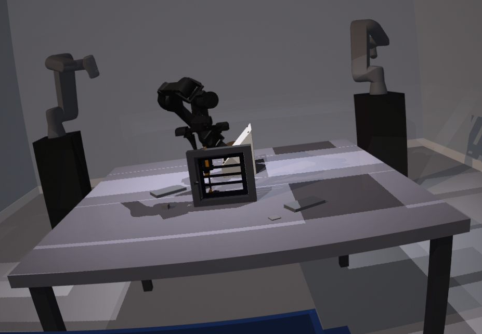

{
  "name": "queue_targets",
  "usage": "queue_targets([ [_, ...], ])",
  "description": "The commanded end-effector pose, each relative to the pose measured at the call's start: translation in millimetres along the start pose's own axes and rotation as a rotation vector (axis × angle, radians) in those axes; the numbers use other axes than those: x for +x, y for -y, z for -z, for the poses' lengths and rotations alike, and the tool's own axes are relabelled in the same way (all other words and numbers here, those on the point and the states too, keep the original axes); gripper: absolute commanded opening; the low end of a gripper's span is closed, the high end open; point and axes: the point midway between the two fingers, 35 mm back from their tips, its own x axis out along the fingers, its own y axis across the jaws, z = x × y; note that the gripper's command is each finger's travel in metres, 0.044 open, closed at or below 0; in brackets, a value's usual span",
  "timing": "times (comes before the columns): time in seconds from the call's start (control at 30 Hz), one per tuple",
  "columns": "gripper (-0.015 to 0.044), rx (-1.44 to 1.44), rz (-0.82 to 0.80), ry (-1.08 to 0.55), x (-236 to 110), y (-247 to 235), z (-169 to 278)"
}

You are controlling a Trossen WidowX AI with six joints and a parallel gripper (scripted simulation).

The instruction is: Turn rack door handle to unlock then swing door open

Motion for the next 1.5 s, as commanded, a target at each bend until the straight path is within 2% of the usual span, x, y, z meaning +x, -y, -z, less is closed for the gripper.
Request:
queue_targets([
  [0.0,0.0290,-0.012,0.002,-0.021,8.8,-1.8,1.2],
  [0.47,0.0290,-0.026,0.003,-0.061,29.0,-1.0,2.5],
  [0.7,0.0107,-0.026,0.003,-0.061,29.0,-1.0,2.5],
  [1.13,0.0020,-0.026,0.003,-0.061,29.0,-1.0,2.5],
  [1.27,0.0019,-0.018,0.004,-0.061,29.0,-1.0,2.5],
  [1.47,0.0019,0.244,0.012,-0.060,29.1,-1.0,2.5],
])
